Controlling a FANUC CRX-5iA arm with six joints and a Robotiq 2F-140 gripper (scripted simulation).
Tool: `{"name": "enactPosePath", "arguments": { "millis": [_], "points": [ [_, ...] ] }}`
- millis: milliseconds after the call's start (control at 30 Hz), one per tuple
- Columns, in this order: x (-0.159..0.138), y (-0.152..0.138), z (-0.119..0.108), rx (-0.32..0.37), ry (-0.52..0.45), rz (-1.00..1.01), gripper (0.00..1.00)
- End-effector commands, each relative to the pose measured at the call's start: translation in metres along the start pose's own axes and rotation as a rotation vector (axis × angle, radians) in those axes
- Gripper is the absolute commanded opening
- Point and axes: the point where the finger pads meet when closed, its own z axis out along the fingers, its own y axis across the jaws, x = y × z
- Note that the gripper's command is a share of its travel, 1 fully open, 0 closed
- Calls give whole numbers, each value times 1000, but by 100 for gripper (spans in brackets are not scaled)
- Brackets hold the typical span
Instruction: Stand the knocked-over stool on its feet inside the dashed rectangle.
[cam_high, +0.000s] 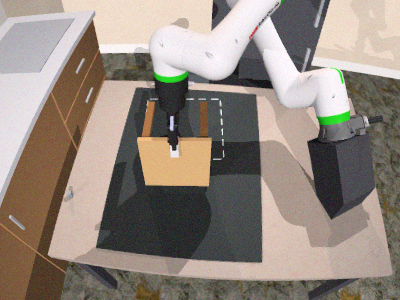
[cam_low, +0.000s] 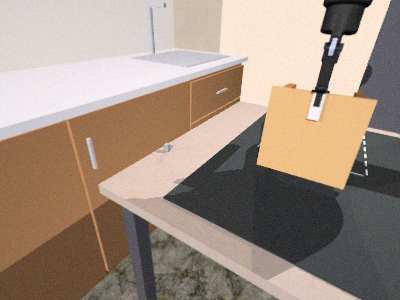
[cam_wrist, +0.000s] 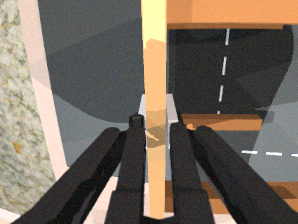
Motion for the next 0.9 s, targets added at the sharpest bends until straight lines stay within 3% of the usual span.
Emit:
{"name": "enactPosePath", "arguments": {
  "millis": [0,67,233,367,533,700,867],
  "points": [
    [0,11,-13,34,-1,-1,10],
    [0,11,-13,34,-1,-1,10],
    [0,13,-16,125,0,0,10],
    [0,36,-36,137,0,0,10],
    [0,39,-39,250,0,0,10],
    [0,64,-56,258,0,0,10],
    [0,69,-59,377,1,0,10]
  ]
}}
